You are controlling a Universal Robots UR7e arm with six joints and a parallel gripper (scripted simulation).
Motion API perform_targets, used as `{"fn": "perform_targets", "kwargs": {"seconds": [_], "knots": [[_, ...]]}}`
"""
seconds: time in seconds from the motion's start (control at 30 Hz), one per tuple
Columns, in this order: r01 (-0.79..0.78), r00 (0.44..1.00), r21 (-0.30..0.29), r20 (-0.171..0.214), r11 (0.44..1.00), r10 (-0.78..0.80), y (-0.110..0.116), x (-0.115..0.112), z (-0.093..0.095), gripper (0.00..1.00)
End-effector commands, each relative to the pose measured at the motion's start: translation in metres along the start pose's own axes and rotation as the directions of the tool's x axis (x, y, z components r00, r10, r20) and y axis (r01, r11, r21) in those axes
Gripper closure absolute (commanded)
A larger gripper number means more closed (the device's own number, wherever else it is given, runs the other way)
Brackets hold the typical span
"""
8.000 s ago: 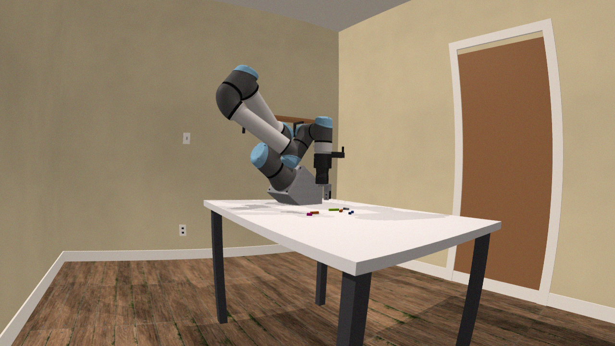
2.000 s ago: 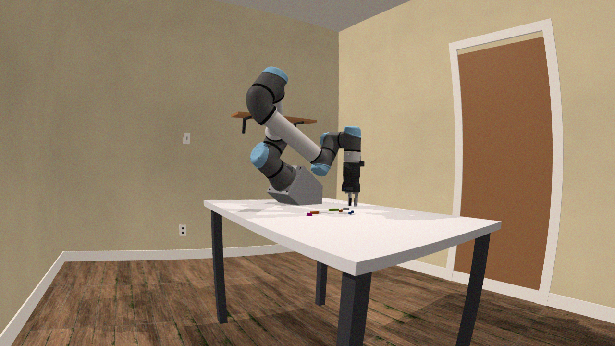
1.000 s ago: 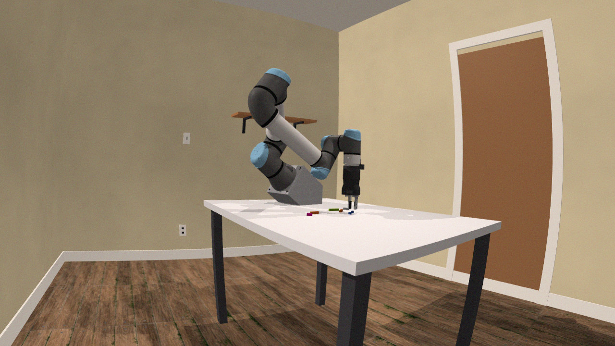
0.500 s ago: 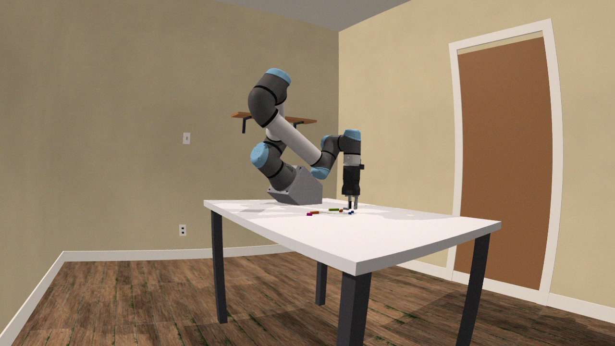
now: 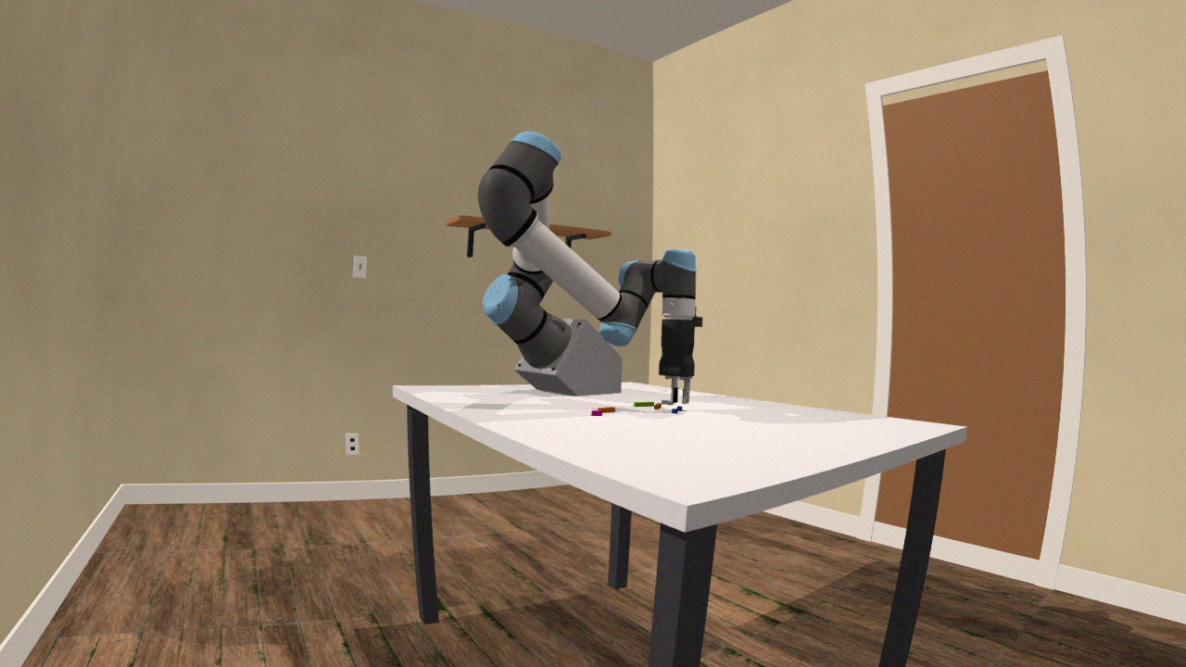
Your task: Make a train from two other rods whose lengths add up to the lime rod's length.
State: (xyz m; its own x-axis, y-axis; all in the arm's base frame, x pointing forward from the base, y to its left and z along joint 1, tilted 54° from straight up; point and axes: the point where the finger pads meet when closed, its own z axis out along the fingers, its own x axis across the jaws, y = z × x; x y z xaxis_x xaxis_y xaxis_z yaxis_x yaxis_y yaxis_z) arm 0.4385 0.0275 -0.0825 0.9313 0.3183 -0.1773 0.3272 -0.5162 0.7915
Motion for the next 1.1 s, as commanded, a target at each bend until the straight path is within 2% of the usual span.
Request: {"fn": "perform_targets", "kwargs": {"seconds": [0.0, 0.6, 1.07], "knots": [[0.000, 1.000, 0.000, -0.001, 1.000, 0.000, 0.000, 0.000, 0.001, 0.46], [0.000, 1.000, 0.000, -0.001, 1.000, 0.000, 0.000, 0.000, 0.015, 0.46], [0.000, 1.000, 0.000, -0.001, 1.000, 0.000, 0.000, 0.000, 0.016, 0.46]]}}
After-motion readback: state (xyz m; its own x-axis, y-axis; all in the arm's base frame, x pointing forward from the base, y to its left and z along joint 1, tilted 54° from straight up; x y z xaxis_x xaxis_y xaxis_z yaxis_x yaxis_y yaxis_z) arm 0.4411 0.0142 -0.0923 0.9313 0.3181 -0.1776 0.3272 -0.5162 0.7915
